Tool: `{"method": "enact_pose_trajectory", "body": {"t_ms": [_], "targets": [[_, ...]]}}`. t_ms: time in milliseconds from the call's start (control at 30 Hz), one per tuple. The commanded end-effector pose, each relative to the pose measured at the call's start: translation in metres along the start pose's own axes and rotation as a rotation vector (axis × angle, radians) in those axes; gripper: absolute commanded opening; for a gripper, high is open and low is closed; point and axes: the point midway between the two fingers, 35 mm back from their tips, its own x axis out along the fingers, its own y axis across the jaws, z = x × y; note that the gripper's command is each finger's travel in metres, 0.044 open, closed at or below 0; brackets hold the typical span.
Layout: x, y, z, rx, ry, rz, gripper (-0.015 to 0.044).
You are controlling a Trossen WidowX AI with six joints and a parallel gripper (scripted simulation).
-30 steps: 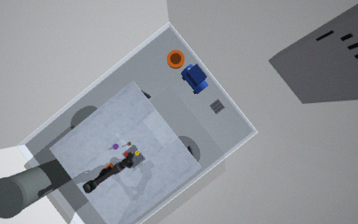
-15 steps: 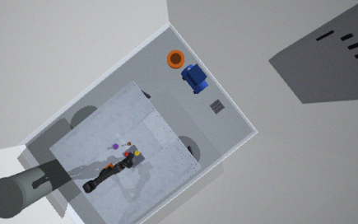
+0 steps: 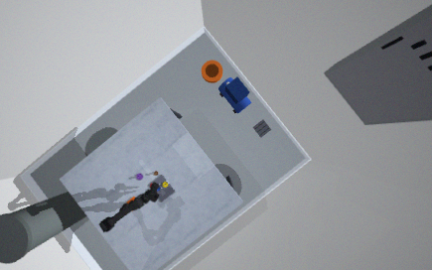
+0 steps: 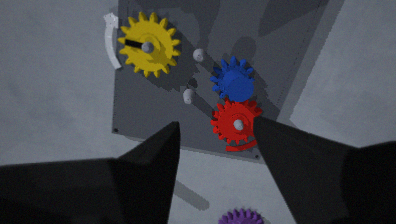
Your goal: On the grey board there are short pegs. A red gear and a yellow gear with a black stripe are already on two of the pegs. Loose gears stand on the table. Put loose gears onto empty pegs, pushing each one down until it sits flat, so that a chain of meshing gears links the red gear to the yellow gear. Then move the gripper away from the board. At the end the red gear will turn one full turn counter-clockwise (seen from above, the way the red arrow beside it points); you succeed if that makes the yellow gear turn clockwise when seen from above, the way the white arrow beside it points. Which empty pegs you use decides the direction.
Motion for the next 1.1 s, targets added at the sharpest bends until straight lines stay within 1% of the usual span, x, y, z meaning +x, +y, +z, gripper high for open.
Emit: {"method": "enact_pose_trajectory", "body": {"t_ms": [0,33,133,167,233,567,667,800,900,1067], "targets": [[0.003,0.046,-0.046,-0.506,0.011,-0.003,0.0324],[0.003,0.056,-0.057,-0.620,0.012,-0.002,0.0350],[0.004,0.073,-0.080,-0.836,0.014,0.002,0.0429],[0.004,0.079,-0.088,-0.906,0.015,0.003,0.0440],[0.005,0.083,-0.095,-0.968,0.015,0.004,0.0440],[0.005,0.084,-0.093,-0.968,0.015,0.004,0.0440],[0.013,0.085,-0.093,-0.968,0.015,0.004,0.0440],[0.014,0.085,-0.093,-0.968,0.015,0.004,0.0440],[0.027,0.086,-0.093,-0.968,0.015,0.004,0.0440],[0.028,0.086,-0.093,-0.968,0.015,0.004,0.0440]]}}
